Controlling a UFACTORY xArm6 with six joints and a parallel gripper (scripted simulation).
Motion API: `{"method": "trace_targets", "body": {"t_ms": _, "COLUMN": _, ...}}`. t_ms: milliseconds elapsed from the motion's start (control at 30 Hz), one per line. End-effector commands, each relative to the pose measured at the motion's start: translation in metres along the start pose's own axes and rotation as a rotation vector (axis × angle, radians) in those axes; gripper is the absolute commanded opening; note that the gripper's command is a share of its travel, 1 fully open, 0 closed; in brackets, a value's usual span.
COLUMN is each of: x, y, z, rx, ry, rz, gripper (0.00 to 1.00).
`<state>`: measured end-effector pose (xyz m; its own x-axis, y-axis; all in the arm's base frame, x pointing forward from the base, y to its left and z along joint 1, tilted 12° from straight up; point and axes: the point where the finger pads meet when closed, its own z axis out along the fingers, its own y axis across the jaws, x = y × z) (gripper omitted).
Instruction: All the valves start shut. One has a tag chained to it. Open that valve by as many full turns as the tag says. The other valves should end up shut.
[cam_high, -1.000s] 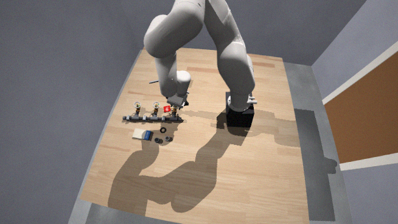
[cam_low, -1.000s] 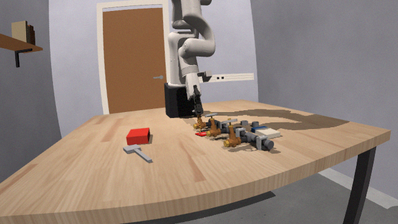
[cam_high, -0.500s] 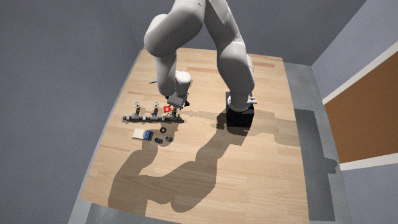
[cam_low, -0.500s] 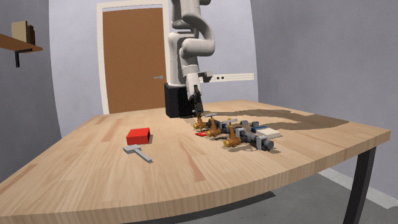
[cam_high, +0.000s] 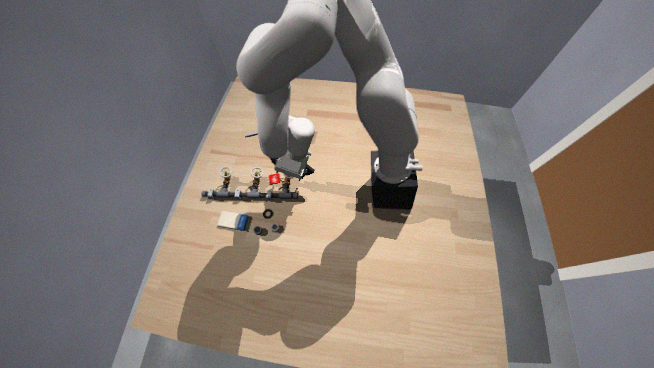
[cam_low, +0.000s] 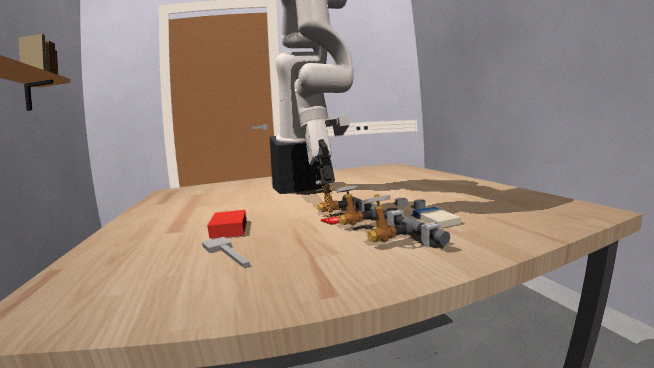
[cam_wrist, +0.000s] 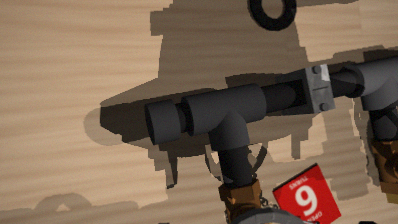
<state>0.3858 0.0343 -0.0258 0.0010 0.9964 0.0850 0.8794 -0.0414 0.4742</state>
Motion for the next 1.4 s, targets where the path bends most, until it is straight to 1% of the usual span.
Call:
{"method": "trace_targets", "body": {"t_ms": 0, "x": 0.0001, "y": 0.0009, "z": -0.0003, "rx": -0.002, "ry": 0.000, "rz": 0.000, "gripper": 1.00}}
{"method": "trace_targets", "body": {"t_ms": 367, "x": 0.0001, "y": 0.0009, "z": -0.0003, "rx": -0.002, "ry": 0.000, "rz": 0.011, "gripper": 1.00}}
{"method": "trace_targets", "body": {"t_ms": 633, "x": 0.0001, "y": 0.0009, "z": -0.0003, "rx": -0.002, "ry": 0.000, "rz": 0.105, "gripper": 1.00}}
{"method": "trace_targets", "body": {"t_ms": 833, "x": 0.0001, "y": 0.0009, "z": -0.0003, "rx": -0.002, "ry": 0.000, "rz": 0.331, "gripper": 1.00}}
{"method": "trace_targets", "body": {"t_ms": 1100, "x": 0.0001, "y": 0.0009, "z": -0.0003, "rx": -0.004, "ry": -0.004, "rz": 0.774, "gripper": 1.00}}
{"method": "trace_targets", "body": {"t_ms": 1167, "x": 0.0001, "y": 0.0009, "z": -0.0003, "rx": -0.004, "ry": -0.004, "rz": 0.774, "gripper": 1.00}}
{"method": "trace_targets", "body": {"t_ms": 1200, "x": 0.0001, "y": 0.0009, "z": -0.0003, "rx": -0.001, "ry": 0.001, "rz": 0.911, "gripper": 1.00}}
{"method": "trace_targets", "body": {"t_ms": 1367, "x": 0.0001, "y": 0.0009, "z": -0.0003, "rx": -0.011, "ry": -0.019, "rz": 1.131, "gripper": 1.00}}
